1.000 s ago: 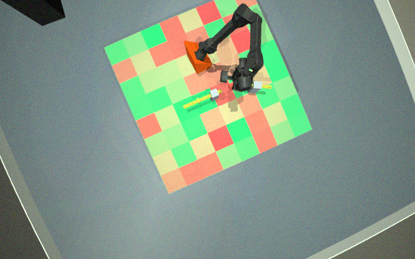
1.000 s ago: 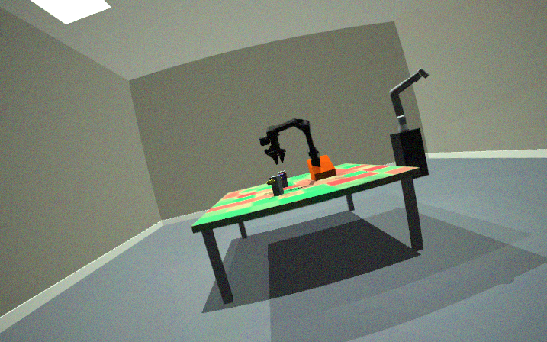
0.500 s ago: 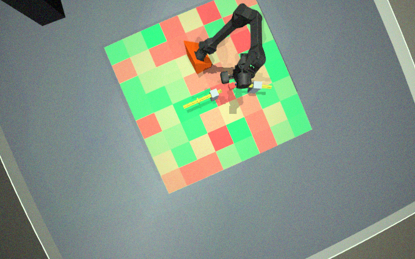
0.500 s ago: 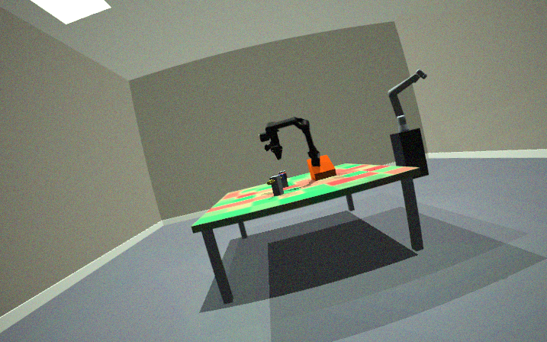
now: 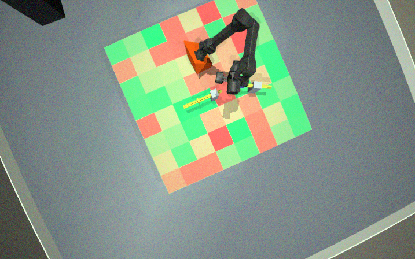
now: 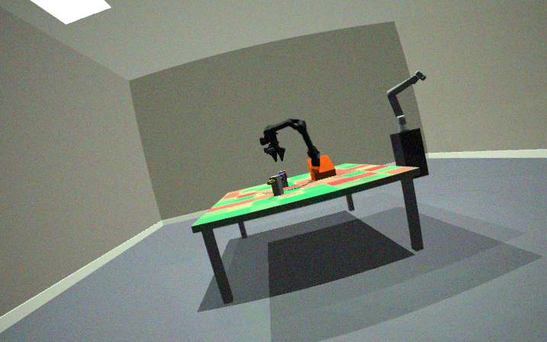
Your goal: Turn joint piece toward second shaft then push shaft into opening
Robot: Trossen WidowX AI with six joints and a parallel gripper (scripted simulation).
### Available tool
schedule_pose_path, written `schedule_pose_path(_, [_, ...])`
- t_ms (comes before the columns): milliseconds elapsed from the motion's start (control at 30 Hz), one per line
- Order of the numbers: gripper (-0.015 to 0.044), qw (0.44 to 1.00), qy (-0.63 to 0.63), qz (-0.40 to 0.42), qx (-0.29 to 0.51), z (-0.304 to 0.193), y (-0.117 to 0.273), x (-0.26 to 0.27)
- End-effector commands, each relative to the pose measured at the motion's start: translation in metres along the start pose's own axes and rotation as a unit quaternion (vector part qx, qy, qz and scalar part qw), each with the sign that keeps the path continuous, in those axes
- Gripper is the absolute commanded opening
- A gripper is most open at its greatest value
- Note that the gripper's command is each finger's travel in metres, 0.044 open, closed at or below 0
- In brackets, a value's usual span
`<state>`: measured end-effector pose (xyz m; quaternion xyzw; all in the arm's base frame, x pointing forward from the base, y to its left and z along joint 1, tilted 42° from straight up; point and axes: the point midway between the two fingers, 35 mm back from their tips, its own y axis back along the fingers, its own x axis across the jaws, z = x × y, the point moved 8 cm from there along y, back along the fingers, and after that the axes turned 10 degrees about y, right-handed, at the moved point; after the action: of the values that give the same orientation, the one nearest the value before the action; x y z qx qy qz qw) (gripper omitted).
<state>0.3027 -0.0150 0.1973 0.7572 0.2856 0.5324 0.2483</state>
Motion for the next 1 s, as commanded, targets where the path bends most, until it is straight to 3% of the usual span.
schedule_pose_path(0, [0.0440, 0.998, -0.066, 0.018, 0.014, 0.006, -0.005, -0.011])
schedule_pose_path(400, [0.0440, 0.962, -0.259, 0.066, 0.055, 0.020, -0.020, -0.047])
schedule_pose_path(967, [0.0440, 0.864, -0.476, 0.113, 0.115, 0.029, -0.040, -0.090])
